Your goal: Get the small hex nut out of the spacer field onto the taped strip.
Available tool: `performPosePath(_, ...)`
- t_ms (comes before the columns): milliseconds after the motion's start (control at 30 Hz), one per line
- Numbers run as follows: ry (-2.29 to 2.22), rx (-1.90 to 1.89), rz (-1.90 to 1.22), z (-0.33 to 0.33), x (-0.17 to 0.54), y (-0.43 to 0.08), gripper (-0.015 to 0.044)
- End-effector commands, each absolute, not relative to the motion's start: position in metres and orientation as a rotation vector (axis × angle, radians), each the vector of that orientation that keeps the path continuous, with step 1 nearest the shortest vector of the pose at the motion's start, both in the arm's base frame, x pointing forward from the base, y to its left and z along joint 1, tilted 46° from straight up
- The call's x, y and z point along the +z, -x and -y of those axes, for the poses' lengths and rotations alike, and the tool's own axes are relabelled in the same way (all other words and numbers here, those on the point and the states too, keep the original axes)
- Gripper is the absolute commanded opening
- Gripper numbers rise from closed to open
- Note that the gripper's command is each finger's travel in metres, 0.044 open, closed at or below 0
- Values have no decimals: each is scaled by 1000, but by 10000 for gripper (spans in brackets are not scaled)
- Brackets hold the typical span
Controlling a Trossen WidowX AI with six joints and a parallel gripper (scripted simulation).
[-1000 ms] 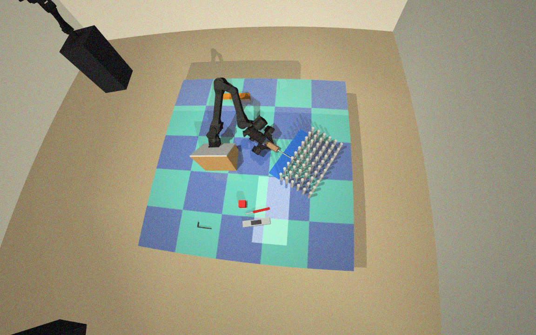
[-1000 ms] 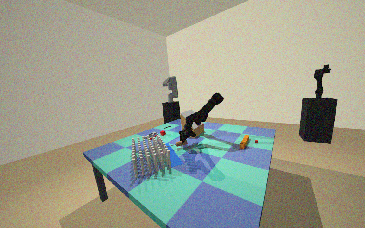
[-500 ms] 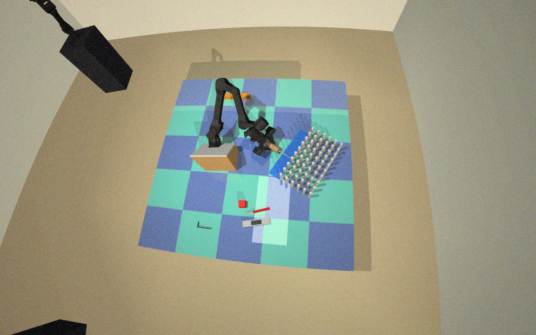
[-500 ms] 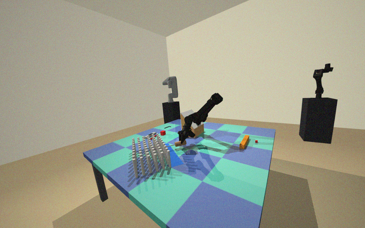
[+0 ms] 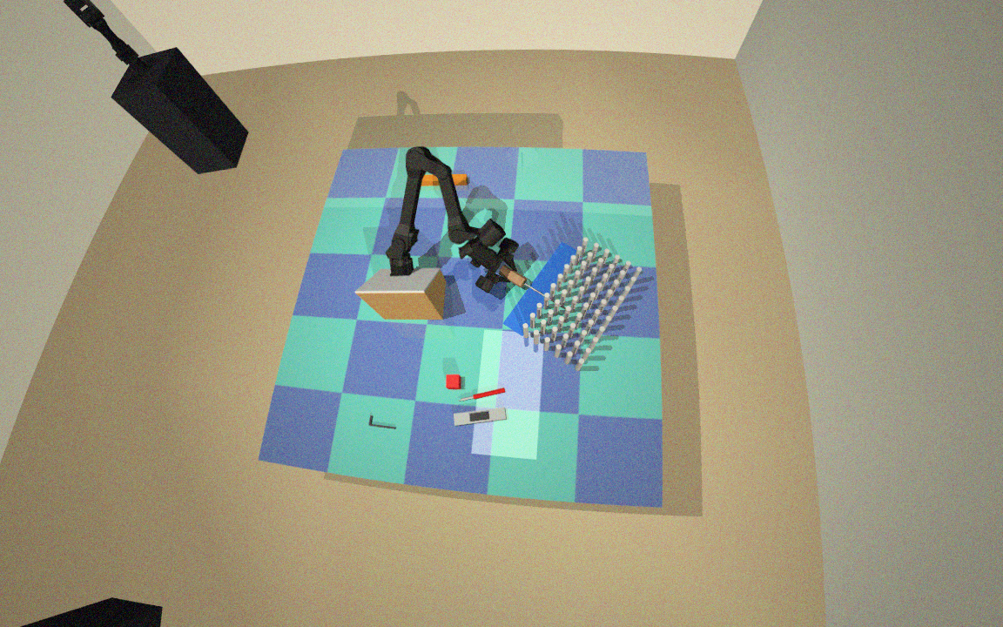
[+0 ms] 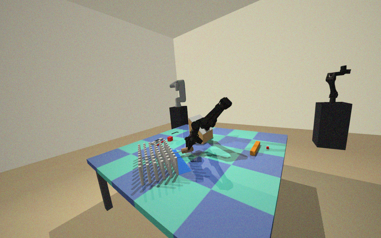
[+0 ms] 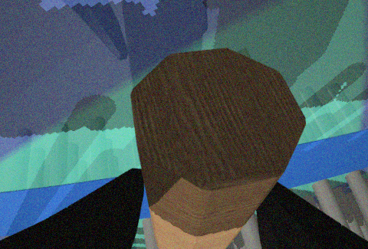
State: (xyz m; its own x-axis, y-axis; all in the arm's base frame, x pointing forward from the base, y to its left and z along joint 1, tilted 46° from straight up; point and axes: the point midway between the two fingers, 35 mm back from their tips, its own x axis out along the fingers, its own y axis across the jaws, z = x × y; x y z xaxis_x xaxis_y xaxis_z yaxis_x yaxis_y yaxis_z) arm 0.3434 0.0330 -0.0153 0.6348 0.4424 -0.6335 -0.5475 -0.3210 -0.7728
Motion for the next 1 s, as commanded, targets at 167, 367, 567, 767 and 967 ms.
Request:
performPosePath(167, 1626, 987, -83, -29, -17, -351, 0)
performPosePath(367, 1627, 987, -83, -28, -18, -354, 0)
performPosePath(567, 1627, 987, -83, -26, -19, -357, 0)
performPosePath(767, 1627, 987, -83, -24, -21, -360, 0)
performPosePath(967, 1627, 986, -83, -22, -22, -363, 0)
